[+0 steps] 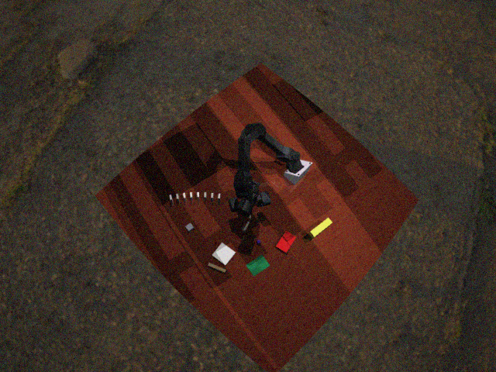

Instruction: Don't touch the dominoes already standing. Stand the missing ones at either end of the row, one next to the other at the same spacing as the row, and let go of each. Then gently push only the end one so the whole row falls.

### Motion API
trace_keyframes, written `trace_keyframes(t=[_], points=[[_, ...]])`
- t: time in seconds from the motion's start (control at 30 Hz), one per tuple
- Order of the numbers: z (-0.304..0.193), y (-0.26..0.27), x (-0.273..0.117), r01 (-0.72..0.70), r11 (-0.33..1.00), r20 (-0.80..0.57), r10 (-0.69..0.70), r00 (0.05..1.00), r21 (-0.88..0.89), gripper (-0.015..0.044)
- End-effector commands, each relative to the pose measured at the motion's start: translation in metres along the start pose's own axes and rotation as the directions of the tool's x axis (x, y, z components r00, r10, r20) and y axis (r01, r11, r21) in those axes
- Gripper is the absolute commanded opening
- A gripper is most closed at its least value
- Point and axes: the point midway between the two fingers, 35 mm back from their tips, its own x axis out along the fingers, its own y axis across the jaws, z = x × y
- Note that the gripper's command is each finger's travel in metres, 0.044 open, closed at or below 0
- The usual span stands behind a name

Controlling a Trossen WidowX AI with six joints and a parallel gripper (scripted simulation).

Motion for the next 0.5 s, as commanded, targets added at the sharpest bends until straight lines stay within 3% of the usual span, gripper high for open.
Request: trace_keyframes(t=[0.0, 0.47], points=[[0.003, -0.004, 0.034, 0.005, 1.000, 0.019, -0.005, 1.000, -0.010, 0.0440], [0.002, -0.003, 0.049, 0.005, 1.000, 0.020, -0.004, 1.000, -0.010, 0.0440]])
